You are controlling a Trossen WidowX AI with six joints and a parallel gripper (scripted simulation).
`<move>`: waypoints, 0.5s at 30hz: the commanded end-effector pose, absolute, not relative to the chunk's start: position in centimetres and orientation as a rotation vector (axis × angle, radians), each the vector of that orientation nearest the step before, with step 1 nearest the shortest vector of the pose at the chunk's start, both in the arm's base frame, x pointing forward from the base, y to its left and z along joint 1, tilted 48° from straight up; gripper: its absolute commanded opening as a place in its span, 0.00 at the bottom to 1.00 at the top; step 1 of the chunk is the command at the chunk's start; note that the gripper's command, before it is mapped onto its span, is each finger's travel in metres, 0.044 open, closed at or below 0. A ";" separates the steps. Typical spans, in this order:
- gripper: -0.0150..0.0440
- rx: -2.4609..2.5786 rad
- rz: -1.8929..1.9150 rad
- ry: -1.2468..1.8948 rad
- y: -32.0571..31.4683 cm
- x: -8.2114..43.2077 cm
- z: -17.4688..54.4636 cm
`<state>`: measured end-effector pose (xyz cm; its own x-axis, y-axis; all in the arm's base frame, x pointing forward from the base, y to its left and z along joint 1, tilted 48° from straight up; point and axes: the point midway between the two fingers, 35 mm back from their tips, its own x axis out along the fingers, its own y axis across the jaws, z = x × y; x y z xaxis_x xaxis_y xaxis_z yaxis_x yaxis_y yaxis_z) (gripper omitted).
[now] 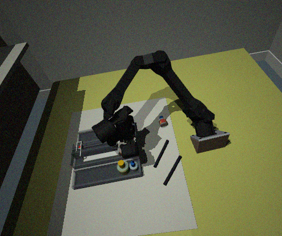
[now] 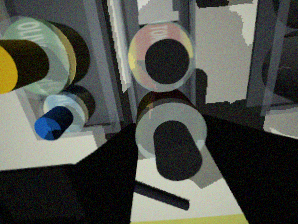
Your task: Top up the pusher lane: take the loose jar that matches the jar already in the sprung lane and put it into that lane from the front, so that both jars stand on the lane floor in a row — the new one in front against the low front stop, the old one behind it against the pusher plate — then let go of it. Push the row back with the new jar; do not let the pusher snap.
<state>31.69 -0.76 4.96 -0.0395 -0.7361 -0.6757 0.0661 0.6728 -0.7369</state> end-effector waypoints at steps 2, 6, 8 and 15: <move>0.25 -0.589 -0.713 1.454 -0.7 32.5 5.4; 0.25 -0.589 -0.713 1.454 -0.7 32.7 5.5; 0.25 -0.589 -0.713 1.454 -0.7 32.7 5.5; 0.25 -0.589 -0.713 1.454 -0.7 33.0 5.6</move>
